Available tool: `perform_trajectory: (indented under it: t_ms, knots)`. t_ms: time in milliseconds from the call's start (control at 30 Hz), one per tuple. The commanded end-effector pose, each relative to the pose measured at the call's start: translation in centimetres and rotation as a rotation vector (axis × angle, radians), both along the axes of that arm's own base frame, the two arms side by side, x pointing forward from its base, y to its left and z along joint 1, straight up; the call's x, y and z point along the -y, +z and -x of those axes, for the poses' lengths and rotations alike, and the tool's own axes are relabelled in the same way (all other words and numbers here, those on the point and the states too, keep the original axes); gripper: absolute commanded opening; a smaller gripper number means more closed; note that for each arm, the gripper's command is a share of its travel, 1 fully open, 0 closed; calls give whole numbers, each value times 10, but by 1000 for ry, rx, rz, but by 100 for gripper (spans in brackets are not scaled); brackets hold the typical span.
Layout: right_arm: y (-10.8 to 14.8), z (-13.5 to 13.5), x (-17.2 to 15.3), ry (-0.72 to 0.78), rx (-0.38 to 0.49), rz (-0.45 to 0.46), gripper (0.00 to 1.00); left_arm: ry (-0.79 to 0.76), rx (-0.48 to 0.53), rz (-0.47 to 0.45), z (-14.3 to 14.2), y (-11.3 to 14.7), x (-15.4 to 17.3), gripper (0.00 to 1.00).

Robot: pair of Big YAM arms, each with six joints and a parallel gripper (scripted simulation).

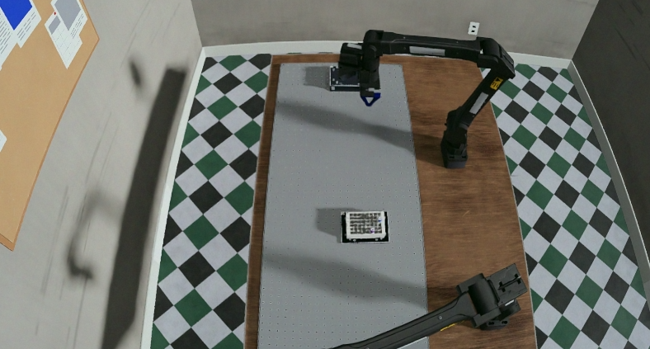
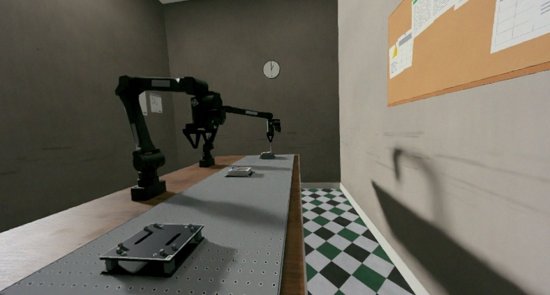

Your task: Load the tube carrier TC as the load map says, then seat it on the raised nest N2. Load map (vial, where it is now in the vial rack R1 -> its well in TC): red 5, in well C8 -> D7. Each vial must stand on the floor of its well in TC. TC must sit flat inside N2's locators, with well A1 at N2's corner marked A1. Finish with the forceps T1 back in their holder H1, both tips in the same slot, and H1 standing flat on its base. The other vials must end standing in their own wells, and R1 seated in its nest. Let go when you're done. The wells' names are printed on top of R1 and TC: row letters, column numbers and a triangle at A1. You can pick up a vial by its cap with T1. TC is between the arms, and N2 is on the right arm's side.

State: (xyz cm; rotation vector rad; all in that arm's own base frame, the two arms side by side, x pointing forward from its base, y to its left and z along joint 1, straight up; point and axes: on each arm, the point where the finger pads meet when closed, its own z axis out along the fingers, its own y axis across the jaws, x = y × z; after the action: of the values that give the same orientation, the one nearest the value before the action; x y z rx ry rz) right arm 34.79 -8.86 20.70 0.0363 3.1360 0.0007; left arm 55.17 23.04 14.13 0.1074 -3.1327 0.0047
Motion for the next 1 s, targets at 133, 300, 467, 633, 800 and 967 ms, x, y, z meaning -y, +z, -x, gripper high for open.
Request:
perform_trajectory:
  t_ms: [133, 300, 467, 633, 800, 967]
  knots:
    - [11, -9, 3, -2, 29, 9, 100, -3, 44, -18, -10, 19, -3, 24]
    - [11, -9, 3, -2, 29, 9, 100, -3, 44, -18, -10, 19, -3, 24]
    - [11, -9, 3, -2, 29, 9, 100, -3, 44, -18, -9, 19, -3, 24]
    - [11, -9, 3, -2, 29, 9, 100, -3, 43, -18, -9, 19, -3, 24]
    - [11, -9, 3, -2, 29, 9, 100, -3, 43, -18, -9, 19, -3, 24]
    - [11, -9, 3, -2, 29, 9, 100, -3, 43, -18, -9, 19, -3, 24]
